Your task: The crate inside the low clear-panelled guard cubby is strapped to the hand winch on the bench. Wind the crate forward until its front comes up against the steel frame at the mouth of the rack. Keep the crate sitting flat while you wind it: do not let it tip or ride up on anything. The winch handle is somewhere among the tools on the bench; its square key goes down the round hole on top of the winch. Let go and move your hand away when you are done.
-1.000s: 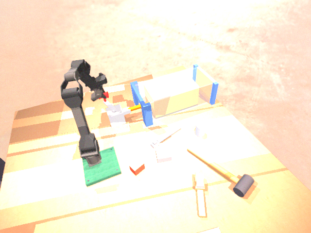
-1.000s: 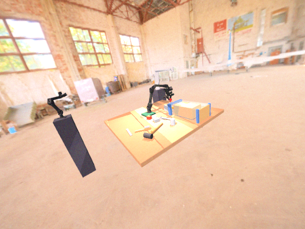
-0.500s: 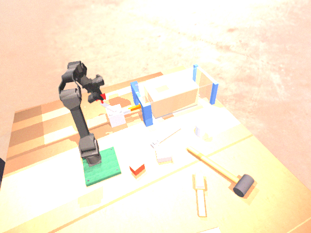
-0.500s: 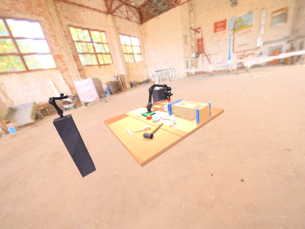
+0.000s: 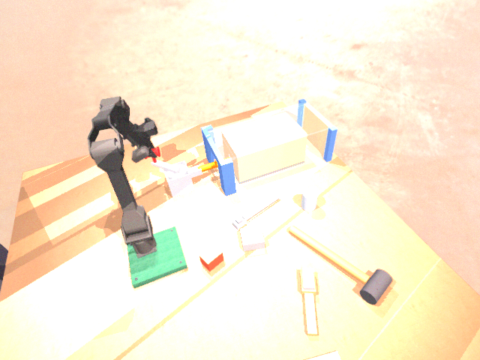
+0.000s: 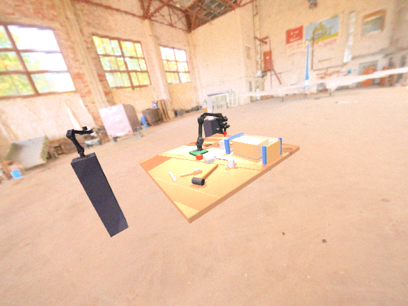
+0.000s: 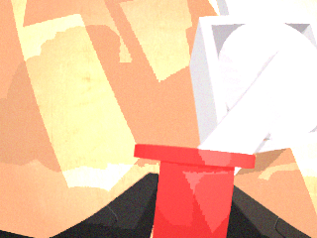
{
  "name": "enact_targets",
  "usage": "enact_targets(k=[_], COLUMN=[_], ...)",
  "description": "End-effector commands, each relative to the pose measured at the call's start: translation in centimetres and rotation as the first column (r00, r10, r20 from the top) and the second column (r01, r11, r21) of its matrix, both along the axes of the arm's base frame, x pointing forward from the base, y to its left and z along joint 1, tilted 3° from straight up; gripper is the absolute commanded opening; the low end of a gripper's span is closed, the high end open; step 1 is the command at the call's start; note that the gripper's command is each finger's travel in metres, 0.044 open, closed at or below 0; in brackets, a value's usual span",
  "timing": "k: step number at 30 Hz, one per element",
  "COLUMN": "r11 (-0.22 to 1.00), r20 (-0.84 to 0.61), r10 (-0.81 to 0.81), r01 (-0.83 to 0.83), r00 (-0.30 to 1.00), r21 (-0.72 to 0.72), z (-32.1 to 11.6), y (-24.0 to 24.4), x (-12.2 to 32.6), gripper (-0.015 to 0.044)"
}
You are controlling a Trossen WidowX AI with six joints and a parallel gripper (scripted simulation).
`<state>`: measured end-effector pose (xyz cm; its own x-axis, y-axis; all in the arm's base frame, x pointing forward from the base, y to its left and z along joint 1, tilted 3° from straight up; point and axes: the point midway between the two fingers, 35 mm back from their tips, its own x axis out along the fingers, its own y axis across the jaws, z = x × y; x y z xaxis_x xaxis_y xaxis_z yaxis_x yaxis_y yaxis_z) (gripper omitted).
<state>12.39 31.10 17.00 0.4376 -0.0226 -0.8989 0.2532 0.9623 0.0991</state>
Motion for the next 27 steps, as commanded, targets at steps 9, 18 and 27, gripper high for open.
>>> enact_targets(k=[9,18,27], r11=[1.0,1.0,1.0], r20=[-0.026,-0.027,-0.027], r10=[0.006,0.006,0.006], r01=[-0.007,-0.007,-0.007], r00=[1.0,1.0,1.0], r21=[-0.025,-0.025,-0.026], z=[-0.6,-0.7,-0.8], y=[-1.8,-2.7,-3.8], x=[-1.7,-2.3,-2.8], gripper=[0.0,0.0,0.0])
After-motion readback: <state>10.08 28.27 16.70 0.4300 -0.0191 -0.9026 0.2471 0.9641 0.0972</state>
